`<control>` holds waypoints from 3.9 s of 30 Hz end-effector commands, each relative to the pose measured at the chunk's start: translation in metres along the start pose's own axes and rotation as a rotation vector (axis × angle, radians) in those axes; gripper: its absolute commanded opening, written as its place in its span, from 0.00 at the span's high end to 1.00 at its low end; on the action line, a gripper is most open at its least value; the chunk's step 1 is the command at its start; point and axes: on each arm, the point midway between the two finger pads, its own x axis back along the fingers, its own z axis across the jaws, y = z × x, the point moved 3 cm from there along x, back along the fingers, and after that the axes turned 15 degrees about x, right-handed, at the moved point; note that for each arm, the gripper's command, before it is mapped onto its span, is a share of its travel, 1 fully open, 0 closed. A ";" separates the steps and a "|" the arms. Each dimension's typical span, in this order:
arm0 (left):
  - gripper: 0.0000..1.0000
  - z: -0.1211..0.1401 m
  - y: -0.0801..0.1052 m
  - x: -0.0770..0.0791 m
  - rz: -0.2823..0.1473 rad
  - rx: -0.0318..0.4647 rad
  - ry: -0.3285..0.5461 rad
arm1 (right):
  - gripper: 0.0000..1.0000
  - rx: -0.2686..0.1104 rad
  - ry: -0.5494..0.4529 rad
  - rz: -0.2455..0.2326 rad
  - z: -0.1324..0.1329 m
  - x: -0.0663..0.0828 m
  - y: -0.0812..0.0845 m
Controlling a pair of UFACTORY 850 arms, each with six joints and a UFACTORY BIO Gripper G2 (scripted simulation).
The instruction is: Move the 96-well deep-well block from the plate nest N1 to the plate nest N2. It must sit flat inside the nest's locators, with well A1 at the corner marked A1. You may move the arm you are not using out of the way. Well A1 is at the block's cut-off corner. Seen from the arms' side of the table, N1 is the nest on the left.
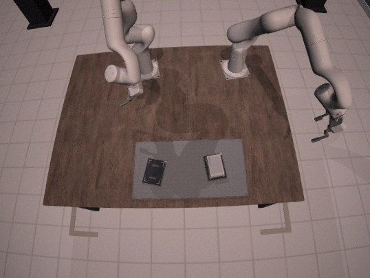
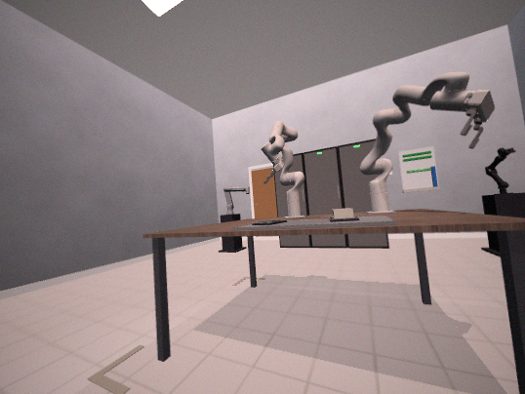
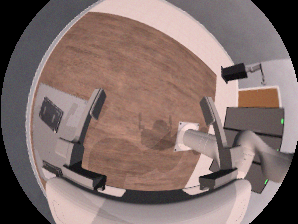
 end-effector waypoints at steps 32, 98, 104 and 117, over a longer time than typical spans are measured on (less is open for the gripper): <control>0.00 -0.080 0.033 -0.009 0.028 0.310 0.160 | 0.00 -0.002 0.001 -0.001 0.000 0.000 0.001; 0.00 -0.444 0.198 -0.106 0.415 1.313 0.359 | 0.00 -0.002 0.001 -0.001 0.000 0.000 0.001; 0.00 -0.466 0.211 -0.114 0.452 1.364 0.353 | 0.00 -0.002 0.001 -0.001 0.000 0.000 0.001; 0.00 -0.490 0.226 -0.122 0.496 1.419 0.343 | 0.00 -0.002 0.001 -0.001 0.000 0.000 0.001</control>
